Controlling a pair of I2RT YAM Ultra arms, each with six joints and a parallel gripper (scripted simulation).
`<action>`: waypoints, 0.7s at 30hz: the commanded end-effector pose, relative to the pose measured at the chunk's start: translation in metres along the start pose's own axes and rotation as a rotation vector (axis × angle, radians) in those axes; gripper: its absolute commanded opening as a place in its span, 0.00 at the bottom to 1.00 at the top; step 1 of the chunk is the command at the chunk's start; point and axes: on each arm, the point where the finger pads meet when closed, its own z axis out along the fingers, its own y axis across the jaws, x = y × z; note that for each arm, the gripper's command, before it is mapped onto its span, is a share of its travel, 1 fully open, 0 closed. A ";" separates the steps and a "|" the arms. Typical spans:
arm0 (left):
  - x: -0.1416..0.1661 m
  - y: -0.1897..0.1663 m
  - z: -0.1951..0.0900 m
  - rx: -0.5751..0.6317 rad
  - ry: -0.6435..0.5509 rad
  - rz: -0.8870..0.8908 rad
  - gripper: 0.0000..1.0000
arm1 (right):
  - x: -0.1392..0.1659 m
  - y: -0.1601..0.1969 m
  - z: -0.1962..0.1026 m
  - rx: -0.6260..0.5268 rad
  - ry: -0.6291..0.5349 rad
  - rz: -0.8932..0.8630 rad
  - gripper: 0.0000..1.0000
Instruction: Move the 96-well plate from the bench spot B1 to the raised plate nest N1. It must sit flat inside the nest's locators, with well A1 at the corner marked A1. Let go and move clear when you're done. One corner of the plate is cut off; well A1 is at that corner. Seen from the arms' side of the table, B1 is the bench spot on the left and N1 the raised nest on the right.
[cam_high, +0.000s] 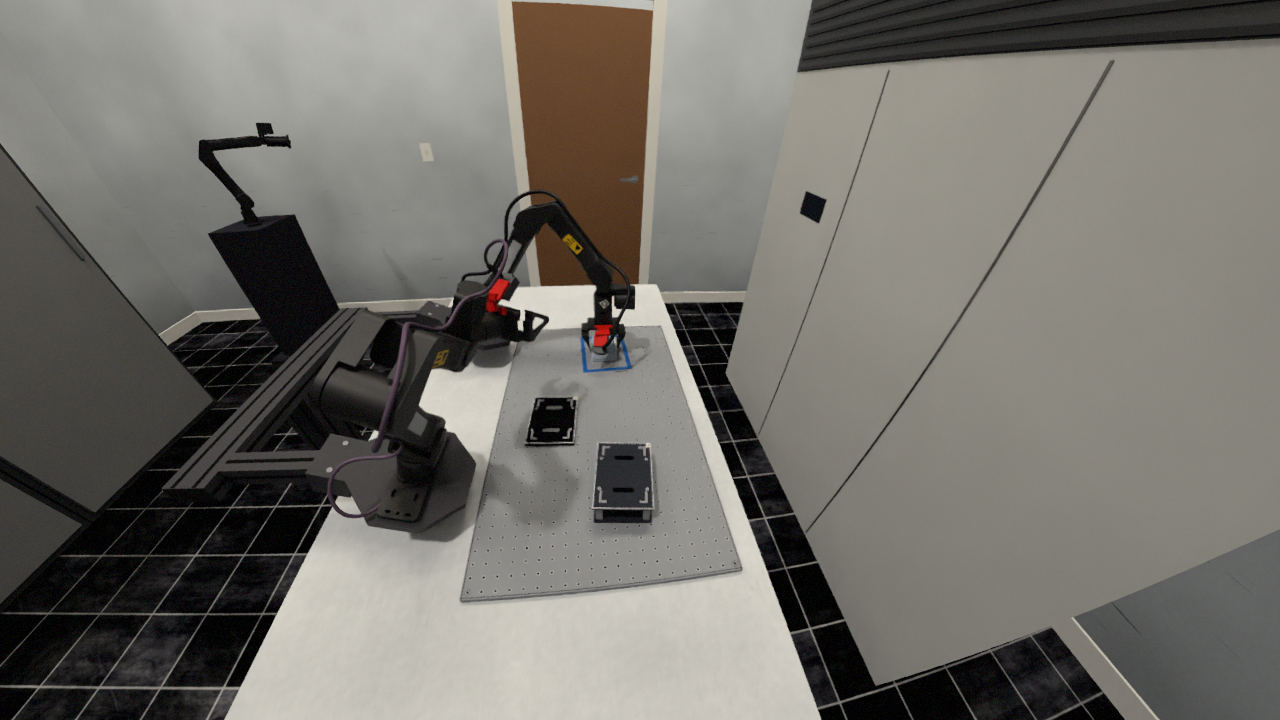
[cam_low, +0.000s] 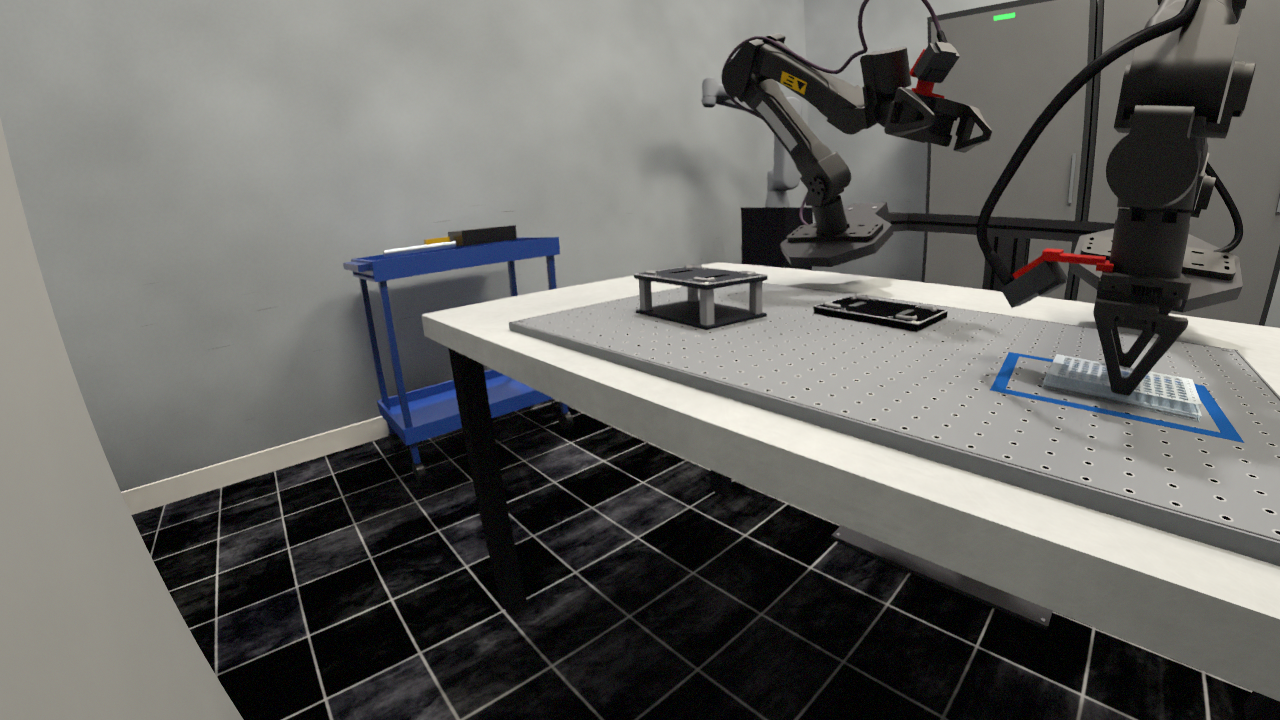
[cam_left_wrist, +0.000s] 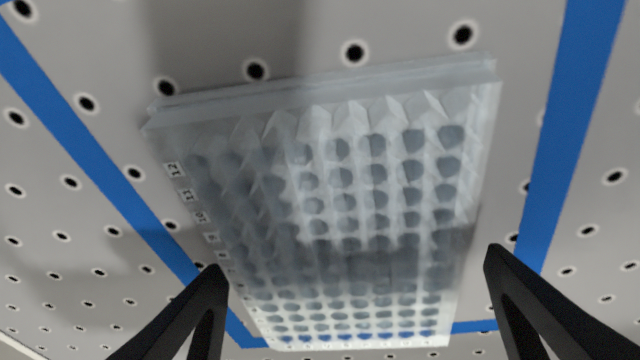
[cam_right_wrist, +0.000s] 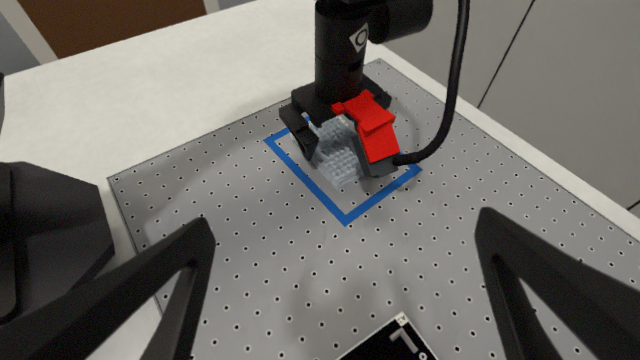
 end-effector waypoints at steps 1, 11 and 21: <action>-0.002 -0.001 0.005 -0.004 -0.014 0.004 1.00 | -0.008 0.001 -0.002 -0.001 -0.029 0.009 1.00; -0.001 0.003 0.000 -0.013 -0.007 0.001 0.96 | -0.008 0.001 -0.002 -0.001 -0.029 0.009 1.00; -0.001 0.003 0.000 -0.013 -0.007 0.001 0.83 | -0.008 0.001 -0.002 -0.001 -0.029 0.009 1.00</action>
